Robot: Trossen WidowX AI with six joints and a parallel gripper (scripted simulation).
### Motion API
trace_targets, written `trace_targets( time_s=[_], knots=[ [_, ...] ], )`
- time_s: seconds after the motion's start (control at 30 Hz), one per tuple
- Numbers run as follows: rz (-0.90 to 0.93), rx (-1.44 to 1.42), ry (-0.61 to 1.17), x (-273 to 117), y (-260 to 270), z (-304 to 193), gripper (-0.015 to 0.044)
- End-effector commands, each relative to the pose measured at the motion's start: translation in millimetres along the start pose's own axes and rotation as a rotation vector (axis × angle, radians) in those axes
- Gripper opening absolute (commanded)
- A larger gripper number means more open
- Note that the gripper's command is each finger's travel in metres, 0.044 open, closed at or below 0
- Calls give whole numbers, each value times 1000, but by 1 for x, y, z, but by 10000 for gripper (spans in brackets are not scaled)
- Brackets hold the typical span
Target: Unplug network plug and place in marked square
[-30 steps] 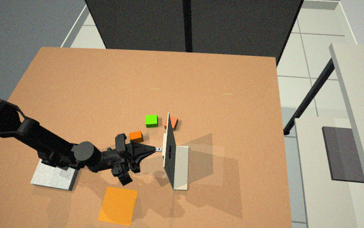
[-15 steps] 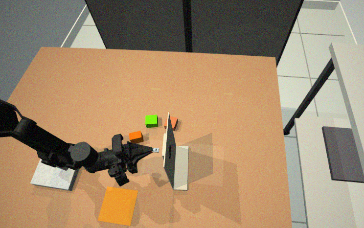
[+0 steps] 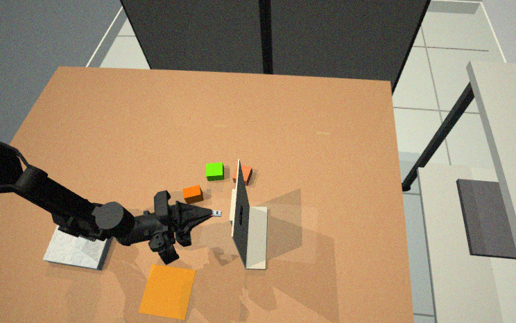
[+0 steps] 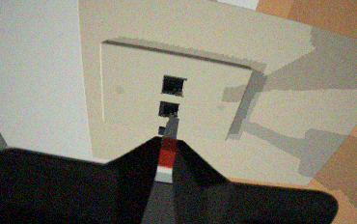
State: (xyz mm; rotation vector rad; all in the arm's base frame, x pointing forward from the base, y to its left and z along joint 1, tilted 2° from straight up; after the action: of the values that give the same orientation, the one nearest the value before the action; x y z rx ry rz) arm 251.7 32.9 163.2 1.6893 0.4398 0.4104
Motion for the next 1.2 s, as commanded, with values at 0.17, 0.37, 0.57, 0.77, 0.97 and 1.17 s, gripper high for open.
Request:
trace_targets(
  time_s=[0.17, 0.37, 0.57, 0.77, 0.97, 1.17],
  knots=[
    [-5, 1, 5, -6, -1, -1, 0],
    [-6, 1, 5, -9, -1, -1, 0],
    [-6, 1, 5, -13, -1, -1, 0],
    [-6, 1, 5, -16, -1, -1, 0],
    [-7, 1, 5, -19, -1, -1, 0],
    [-7, 1, 5, -22, -1, -1, 0]
  ],
)
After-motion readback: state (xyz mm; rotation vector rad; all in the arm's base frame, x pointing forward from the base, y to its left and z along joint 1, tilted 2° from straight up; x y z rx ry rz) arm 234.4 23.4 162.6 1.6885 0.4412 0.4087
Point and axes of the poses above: the point midway between the two fingers, 35 mm back from their tips, its own x axis out along the fingers, its own y axis across the jaws, z = x × y, the point moved 9 cm from there along -x, back along the fingers, and after that the axes turned 12 degrees about x, right-handed, at the moved point
